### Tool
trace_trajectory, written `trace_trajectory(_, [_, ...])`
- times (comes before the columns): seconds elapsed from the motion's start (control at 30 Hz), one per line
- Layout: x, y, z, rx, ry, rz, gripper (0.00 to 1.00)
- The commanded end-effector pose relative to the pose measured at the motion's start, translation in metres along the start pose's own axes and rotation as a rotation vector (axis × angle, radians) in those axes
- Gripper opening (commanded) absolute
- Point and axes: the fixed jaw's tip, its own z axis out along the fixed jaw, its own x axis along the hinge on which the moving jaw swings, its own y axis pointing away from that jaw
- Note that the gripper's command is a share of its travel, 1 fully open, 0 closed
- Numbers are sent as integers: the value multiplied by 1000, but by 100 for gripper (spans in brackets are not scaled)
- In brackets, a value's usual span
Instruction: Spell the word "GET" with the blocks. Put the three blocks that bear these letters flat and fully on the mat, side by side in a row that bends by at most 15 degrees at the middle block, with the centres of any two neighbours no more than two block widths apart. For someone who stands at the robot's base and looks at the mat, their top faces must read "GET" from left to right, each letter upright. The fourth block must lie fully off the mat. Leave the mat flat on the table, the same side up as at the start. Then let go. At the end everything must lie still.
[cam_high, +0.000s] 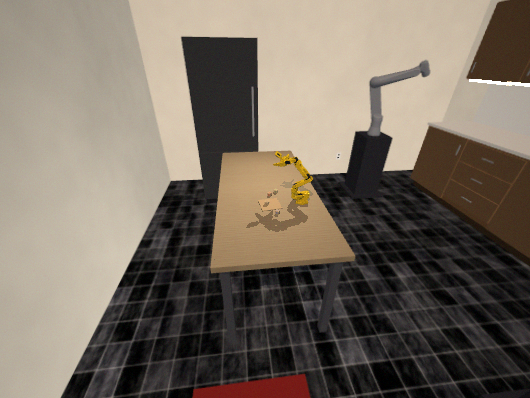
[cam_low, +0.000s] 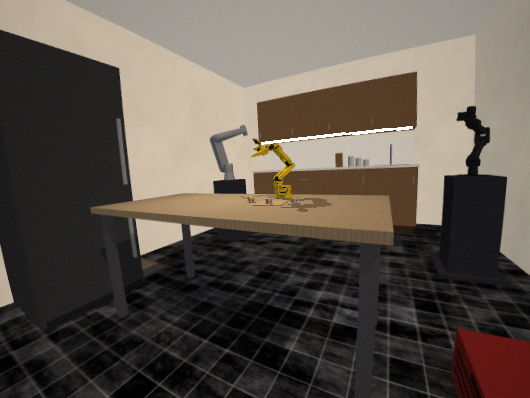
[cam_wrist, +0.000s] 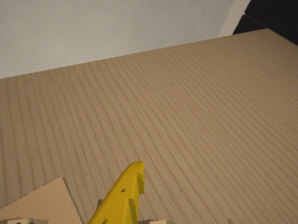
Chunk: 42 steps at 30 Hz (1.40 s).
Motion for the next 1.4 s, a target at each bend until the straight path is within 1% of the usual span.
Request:
trace_trajectory(0.0, [4, 9, -1, -47, 25, -2, 100])
trace_trajectory(0.1, [8, 14, 0, -69, 51, -5, 100])
trace_trajectory(0.33, [10, 16, 0, -78, 62, -7, 100])
trace_trajectory(0.63, [32, 36, 1, -177, 184, -29, 100])
trace_trajectory(0.9, [35, 39, 1, -189, 200, -33, 100])
trace_trajectory(1.17, [56, 56, -2, -272, 316, -65, 100])
trace_trajectory(1.23, [58, 58, -3, -282, 330, -70, 100])
trace_trajectory(1.37, [59, 58, -3, -284, 333, -71, 100])
